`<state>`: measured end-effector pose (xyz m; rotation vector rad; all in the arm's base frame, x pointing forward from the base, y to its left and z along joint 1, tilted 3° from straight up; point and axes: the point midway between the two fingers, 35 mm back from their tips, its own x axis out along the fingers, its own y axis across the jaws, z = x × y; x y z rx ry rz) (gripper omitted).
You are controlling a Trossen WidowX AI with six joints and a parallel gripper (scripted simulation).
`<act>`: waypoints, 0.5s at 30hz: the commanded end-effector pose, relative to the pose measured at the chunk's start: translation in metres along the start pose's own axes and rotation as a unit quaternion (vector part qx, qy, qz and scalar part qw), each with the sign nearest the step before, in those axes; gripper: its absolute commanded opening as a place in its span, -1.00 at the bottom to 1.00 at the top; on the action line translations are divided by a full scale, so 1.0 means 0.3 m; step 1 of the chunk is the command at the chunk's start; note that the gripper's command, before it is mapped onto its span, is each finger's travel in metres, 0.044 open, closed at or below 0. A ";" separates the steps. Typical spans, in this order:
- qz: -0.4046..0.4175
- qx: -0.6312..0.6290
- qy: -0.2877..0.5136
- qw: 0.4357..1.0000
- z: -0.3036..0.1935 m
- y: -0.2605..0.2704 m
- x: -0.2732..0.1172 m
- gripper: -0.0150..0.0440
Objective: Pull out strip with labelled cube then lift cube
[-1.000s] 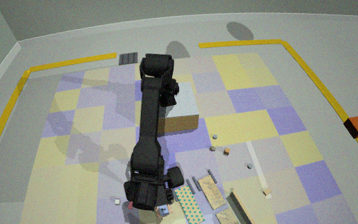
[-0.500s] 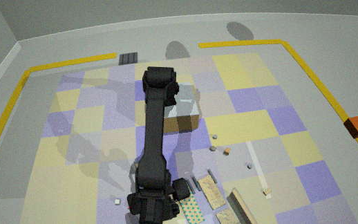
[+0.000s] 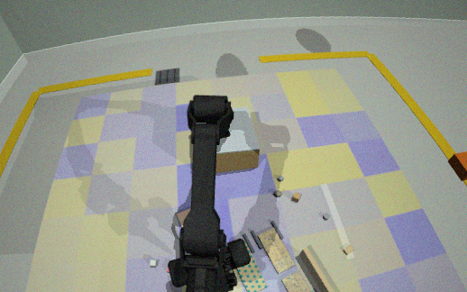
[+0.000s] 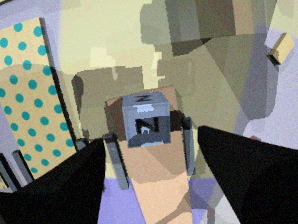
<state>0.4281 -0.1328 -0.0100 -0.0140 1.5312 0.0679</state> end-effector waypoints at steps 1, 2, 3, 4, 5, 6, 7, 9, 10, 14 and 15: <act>0.001 0.002 -0.001 1.000 0.003 0.001 0.023 0.36; 0.001 0.002 -0.001 1.000 0.003 0.001 0.028 0.36; 0.001 0.002 -0.001 1.000 0.003 0.001 0.034 0.36; 0.001 0.002 -0.001 1.000 0.003 0.001 0.039 0.36; 0.001 0.002 -0.001 1.000 0.003 0.001 0.045 0.36; 0.001 0.002 -0.001 1.000 0.004 0.001 0.050 0.36; 0.001 0.002 -0.001 1.000 0.004 0.001 0.056 0.36; 0.001 0.002 -0.001 1.000 0.004 0.001 0.066 0.36; 0.001 0.002 -0.001 1.000 0.004 0.001 0.072 0.36; 0.001 0.002 -0.001 1.000 0.003 0.001 0.094 0.36; 0.001 0.002 -0.001 1.000 0.003 0.001 0.099 0.36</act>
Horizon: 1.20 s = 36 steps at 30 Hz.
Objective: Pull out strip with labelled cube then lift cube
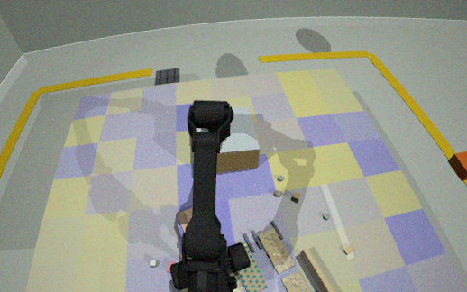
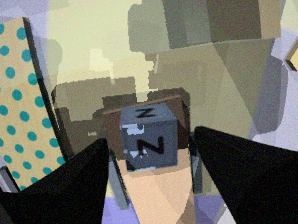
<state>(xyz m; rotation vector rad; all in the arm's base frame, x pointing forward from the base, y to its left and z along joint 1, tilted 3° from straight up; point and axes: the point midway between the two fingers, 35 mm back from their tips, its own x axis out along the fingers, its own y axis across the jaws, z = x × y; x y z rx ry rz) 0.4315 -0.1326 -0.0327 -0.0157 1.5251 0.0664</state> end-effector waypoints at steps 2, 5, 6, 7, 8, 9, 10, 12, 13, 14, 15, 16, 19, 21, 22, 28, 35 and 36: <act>0.002 0.002 0.002 1.000 -0.006 0.004 0.034 0.36; 0.002 0.002 0.002 1.000 -0.006 0.004 0.050 0.36; 0.002 0.002 0.002 1.000 -0.007 0.004 0.056 0.36; 0.002 0.002 0.002 1.000 -0.007 0.004 0.061 0.36; 0.002 0.002 0.002 1.000 -0.007 0.004 0.066 0.36; 0.002 0.002 0.002 1.000 -0.007 0.004 0.068 0.36; 0.002 0.002 0.002 1.000 -0.007 0.004 0.069 0.36; 0.002 0.002 0.002 1.000 -0.007 0.004 0.069 0.36; 0.002 0.002 0.002 1.000 -0.007 0.004 0.069 0.36; 0.001 0.000 0.002 1.000 -0.005 0.002 0.062 0.27; 0.001 0.000 0.002 1.000 -0.005 0.002 0.062 0.18; 0.001 0.000 0.002 1.000 -0.005 0.002 0.062 0.09; 0.001 0.000 0.002 1.000 -0.005 0.002 0.062 -0.05; 0.001 0.000 0.002 1.000 -0.005 0.002 0.062 -0.09; 0.001 0.000 0.002 1.000 -0.005 0.002 0.062 -0.11; 0.001 0.000 0.002 1.000 -0.011 0.004 0.056 -0.49; 0.001 0.001 0.003 1.000 -0.074 0.027 0.001 -0.49; 0.002 0.001 0.003 1.000 -0.084 0.030 -0.007 -0.49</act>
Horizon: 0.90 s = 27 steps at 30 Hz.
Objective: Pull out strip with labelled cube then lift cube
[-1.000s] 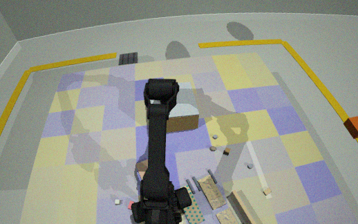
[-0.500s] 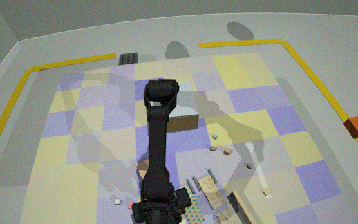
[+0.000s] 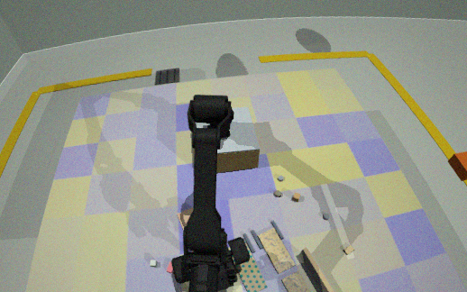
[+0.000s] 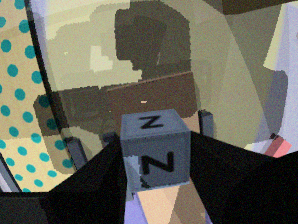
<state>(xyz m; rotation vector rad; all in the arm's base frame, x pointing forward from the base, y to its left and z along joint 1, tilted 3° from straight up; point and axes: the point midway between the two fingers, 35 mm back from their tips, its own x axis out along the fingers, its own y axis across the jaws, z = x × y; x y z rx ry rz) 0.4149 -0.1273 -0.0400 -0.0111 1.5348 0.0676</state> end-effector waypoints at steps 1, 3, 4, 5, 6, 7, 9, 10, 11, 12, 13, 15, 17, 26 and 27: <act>0.000 0.000 -0.002 1.000 -0.039 0.014 -0.037 -0.49; 0.000 0.000 -0.002 1.000 -0.059 0.022 -0.051 -0.49; 0.000 0.000 -0.002 1.000 -0.070 0.025 -0.058 -0.49; 0.000 0.001 -0.001 1.000 -0.080 0.029 -0.065 -0.49; 0.000 0.001 -0.001 1.000 -0.091 0.033 -0.071 -0.49; 0.001 0.001 -0.001 1.000 -0.102 0.037 -0.078 -0.49; 0.001 0.001 -0.001 1.000 -0.124 0.045 -0.090 -0.49; 0.001 0.001 -0.001 1.000 -0.132 0.048 -0.095 -0.49; 0.001 0.001 -0.001 1.000 -0.138 0.050 -0.098 -0.49; 0.001 0.001 -0.001 1.000 -0.140 0.051 -0.099 -0.49; 0.001 0.001 -0.001 1.000 -0.140 0.051 -0.099 -0.49; 0.001 0.001 -0.001 1.000 -0.146 0.053 -0.099 -0.49; 0.001 0.001 0.000 1.000 -0.165 0.060 -0.100 -0.49; 0.001 0.002 0.002 1.000 -0.261 0.095 -0.101 -0.49; 0.001 0.003 0.002 1.000 -0.273 0.099 -0.100 -0.49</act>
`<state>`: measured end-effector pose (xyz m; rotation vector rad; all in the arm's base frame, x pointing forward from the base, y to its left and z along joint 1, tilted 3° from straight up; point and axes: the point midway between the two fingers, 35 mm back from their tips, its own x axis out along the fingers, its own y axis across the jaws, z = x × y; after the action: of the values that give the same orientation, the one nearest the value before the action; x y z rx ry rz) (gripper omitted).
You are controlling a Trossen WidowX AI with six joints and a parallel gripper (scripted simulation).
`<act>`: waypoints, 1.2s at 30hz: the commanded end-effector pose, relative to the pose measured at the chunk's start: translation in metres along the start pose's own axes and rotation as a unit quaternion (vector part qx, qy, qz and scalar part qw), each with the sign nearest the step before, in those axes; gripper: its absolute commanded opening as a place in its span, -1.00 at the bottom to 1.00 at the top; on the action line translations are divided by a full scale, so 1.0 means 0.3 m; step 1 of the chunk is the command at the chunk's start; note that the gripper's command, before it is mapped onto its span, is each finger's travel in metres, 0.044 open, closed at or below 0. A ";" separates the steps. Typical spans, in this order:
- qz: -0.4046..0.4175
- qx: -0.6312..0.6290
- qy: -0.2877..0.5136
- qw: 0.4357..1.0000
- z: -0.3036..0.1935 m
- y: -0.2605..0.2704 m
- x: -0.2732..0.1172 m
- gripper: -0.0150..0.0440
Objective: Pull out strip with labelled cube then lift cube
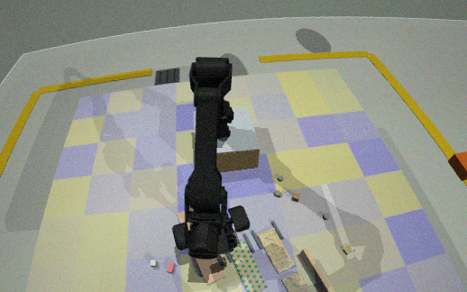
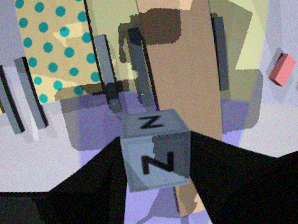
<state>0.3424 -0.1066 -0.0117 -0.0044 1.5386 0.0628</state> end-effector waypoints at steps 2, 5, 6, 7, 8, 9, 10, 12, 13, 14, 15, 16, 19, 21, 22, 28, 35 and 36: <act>0.000 -0.001 0.001 1.000 -0.061 0.022 0.001 -0.49; 0.000 -0.001 0.001 1.000 -0.095 0.034 0.003 -0.49; 0.000 -0.001 0.001 1.000 -0.106 0.038 0.003 -0.49; 0.001 -0.001 0.001 1.000 -0.117 0.042 0.004 -0.49; 0.001 -0.001 0.001 1.000 -0.128 0.046 0.004 -0.49; 0.001 -0.002 0.001 1.000 -0.140 0.051 0.005 -0.49; 0.001 -0.002 0.001 1.000 -0.151 0.055 0.006 -0.49; 0.001 -0.002 0.001 1.000 -0.166 0.061 0.007 -0.49; 0.002 -0.002 0.001 1.000 -0.168 0.061 0.007 -0.49; 0.002 -0.002 0.001 1.000 -0.168 0.061 0.003 -0.49; 0.002 -0.002 0.001 1.000 -0.167 0.061 -0.008 -0.49; 0.001 -0.002 0.001 1.000 -0.166 0.060 -0.028 -0.49; 0.001 -0.002 0.001 1.000 -0.166 0.060 -0.097 -0.49; 0.001 -0.002 0.001 1.000 -0.167 0.061 -0.113 -0.49; 0.001 -0.002 0.001 1.000 -0.167 0.061 -0.113 -0.49; 0.001 -0.002 0.001 1.000 -0.167 0.061 -0.113 -0.49; 0.001 -0.002 0.001 1.000 -0.167 0.061 -0.113 -0.49; 0.001 -0.002 0.001 1.000 -0.167 0.061 -0.113 -0.49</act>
<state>0.2896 -0.0918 0.0201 -0.0033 1.5433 0.0643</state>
